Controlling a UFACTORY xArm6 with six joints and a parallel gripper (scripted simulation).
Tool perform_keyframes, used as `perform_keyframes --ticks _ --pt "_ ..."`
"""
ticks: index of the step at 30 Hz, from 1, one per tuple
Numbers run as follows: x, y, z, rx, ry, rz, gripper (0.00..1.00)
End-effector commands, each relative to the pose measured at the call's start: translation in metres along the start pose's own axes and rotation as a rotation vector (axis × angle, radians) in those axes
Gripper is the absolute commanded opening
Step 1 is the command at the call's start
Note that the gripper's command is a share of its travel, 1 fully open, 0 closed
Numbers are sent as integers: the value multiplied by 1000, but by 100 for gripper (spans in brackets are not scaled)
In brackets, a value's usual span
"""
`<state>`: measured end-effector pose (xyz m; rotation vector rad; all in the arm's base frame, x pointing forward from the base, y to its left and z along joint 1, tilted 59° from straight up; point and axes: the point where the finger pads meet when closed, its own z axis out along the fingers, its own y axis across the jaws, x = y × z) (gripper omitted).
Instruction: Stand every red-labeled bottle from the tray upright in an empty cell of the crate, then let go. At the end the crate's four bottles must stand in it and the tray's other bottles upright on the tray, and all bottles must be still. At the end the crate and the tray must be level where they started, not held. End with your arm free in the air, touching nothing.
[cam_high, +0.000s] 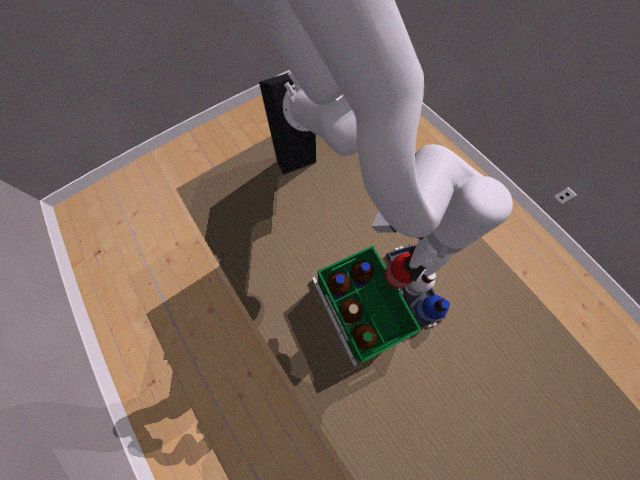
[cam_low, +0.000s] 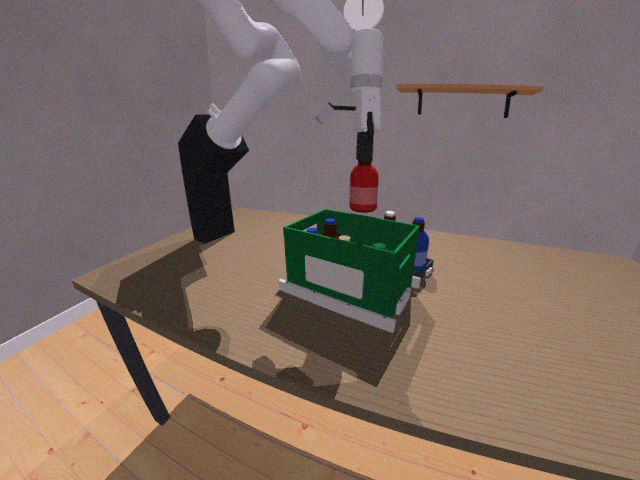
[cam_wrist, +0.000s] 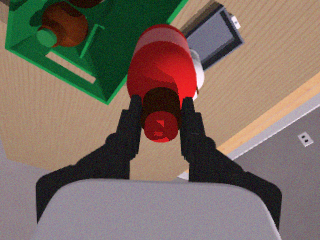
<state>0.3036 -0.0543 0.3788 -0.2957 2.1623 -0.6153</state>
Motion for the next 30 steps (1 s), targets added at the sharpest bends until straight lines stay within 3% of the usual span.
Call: perform_keyframes --ticks 1,30 --pt "2 -11 -1 -7 -6 -1 0" --pt "13 -50 0 -7 -6 -1 0"
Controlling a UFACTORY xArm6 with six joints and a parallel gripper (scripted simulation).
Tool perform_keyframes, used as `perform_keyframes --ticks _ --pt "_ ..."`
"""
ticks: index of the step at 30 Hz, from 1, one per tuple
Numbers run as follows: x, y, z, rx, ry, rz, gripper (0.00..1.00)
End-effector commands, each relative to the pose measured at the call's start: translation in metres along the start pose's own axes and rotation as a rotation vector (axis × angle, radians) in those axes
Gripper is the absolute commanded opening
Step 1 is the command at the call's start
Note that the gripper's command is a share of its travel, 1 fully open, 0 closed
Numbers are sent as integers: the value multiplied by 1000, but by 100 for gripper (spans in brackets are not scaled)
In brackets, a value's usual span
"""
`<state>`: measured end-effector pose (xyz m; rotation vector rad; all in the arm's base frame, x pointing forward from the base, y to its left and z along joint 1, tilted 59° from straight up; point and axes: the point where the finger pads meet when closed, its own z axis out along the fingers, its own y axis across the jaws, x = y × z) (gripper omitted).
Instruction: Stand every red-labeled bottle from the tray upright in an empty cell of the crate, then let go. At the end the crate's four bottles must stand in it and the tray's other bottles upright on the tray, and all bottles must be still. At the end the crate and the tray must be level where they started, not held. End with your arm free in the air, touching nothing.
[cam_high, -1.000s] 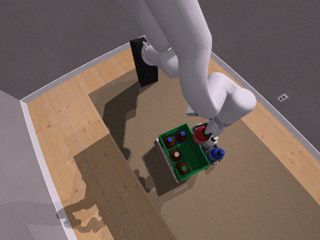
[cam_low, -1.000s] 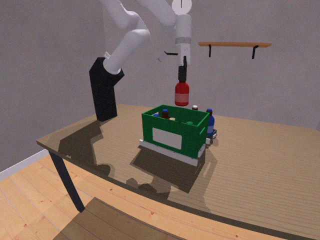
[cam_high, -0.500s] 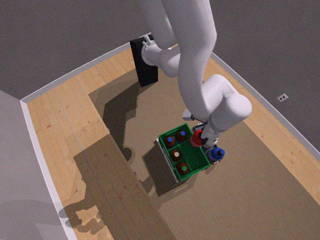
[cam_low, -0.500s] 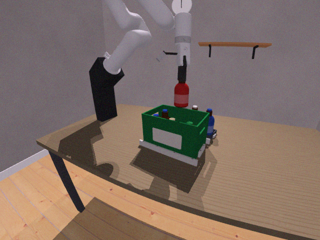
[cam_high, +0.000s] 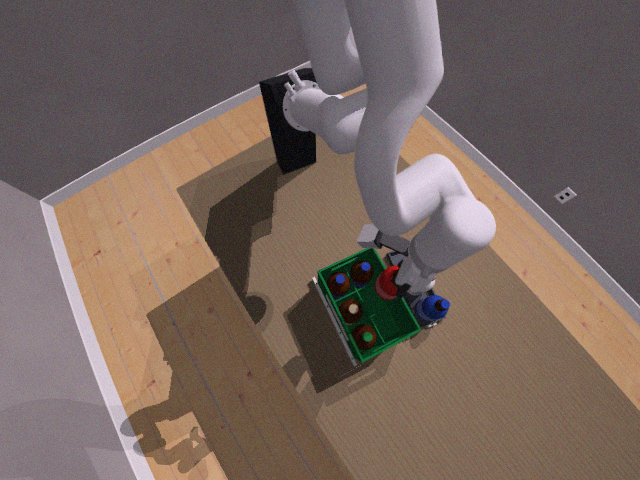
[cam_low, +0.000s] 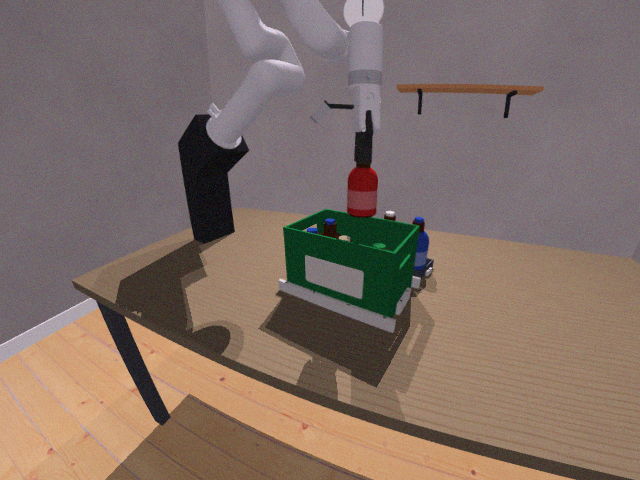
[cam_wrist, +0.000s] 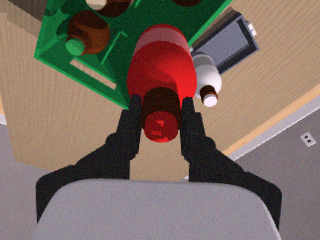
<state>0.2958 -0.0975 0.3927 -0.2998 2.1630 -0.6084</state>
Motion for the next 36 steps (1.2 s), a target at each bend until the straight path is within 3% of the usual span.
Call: perform_keyframes --ticks 1,36 --pt "1 -7 -1 -1 -5 0 0" --pt "5 -20 -1 -1 -5 0 0"
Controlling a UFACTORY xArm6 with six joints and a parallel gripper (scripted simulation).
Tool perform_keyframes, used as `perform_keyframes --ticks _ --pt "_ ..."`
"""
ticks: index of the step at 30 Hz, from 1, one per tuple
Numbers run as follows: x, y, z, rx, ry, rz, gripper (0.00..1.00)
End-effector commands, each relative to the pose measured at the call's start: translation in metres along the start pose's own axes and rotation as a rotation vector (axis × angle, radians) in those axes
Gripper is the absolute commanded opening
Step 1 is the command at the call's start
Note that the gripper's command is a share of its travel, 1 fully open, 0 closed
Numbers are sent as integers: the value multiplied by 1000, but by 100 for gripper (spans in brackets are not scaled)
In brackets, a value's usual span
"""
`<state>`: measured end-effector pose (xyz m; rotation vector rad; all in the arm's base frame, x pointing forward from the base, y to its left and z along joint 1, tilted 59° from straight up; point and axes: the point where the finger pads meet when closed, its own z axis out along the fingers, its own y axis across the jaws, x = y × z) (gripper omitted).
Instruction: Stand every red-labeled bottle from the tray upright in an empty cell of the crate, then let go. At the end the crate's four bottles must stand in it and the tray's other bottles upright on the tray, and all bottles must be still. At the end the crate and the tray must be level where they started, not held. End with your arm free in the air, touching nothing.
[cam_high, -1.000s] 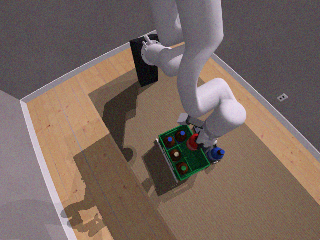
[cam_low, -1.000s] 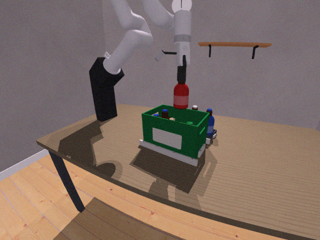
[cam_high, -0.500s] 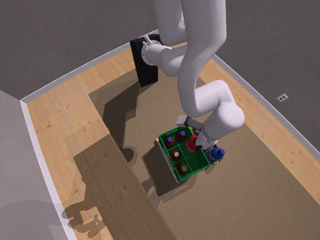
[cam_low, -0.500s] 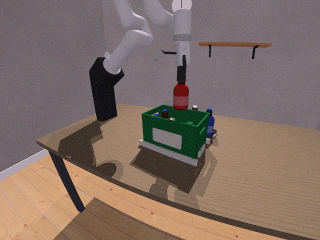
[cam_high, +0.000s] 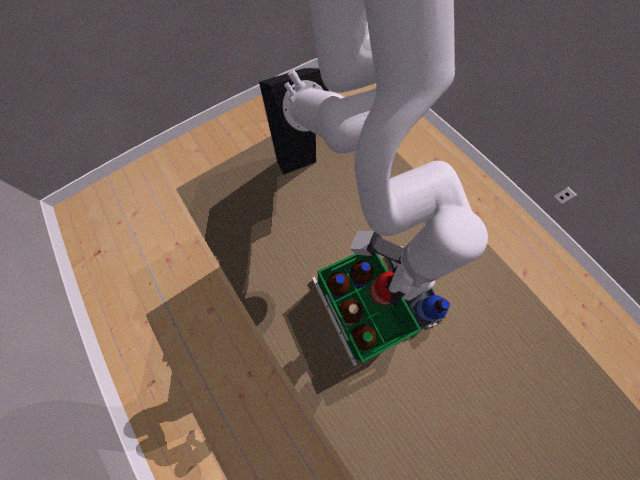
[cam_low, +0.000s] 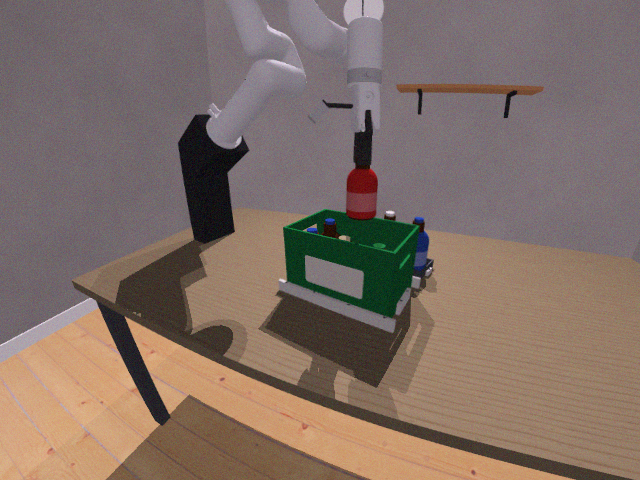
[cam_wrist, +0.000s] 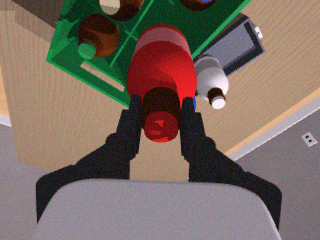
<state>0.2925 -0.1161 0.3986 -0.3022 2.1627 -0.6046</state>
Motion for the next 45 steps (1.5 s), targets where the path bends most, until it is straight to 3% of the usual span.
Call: perform_keyframes --ticks 1,25,45 --pt "-1 -1 -1 2 -3 0 0" --pt "-1 -1 0 2 -3 0 0" --pt "-1 -2 17 2 -3 0 0"
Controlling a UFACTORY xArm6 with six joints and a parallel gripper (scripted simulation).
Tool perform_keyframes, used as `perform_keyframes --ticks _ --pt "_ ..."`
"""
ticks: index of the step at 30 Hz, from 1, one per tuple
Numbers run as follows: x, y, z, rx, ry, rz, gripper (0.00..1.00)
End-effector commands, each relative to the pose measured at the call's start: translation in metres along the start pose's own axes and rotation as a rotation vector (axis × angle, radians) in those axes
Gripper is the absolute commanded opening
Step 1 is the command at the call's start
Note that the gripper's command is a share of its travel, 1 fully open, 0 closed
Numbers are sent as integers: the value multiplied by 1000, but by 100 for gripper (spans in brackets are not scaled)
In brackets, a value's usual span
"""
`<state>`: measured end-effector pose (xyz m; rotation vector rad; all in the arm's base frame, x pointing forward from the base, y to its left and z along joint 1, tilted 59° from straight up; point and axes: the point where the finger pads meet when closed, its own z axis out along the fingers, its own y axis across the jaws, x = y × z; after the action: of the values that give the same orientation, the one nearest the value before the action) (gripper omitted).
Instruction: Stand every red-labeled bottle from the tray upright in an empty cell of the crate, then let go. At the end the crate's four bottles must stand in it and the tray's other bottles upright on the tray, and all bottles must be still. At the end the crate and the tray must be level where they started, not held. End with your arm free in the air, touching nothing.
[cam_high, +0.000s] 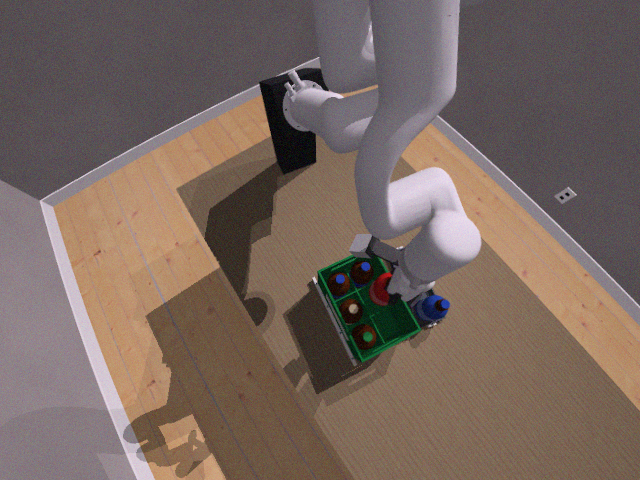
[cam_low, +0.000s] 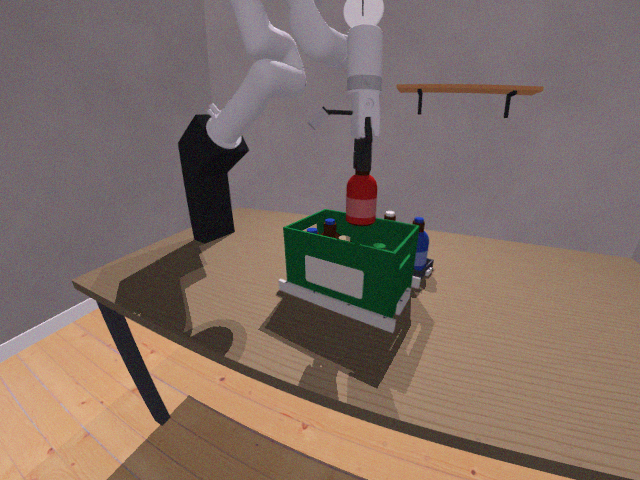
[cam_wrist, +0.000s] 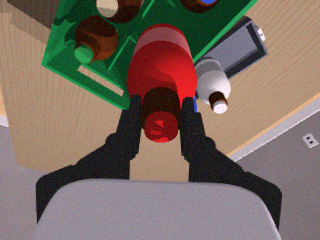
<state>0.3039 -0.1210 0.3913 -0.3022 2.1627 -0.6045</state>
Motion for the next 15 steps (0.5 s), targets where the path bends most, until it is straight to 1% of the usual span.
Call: perform_keyframes --ticks 1,15 --pt "-1 -1 4 2 -3 0 0" --pt "-2 -1 17 2 -3 0 0"
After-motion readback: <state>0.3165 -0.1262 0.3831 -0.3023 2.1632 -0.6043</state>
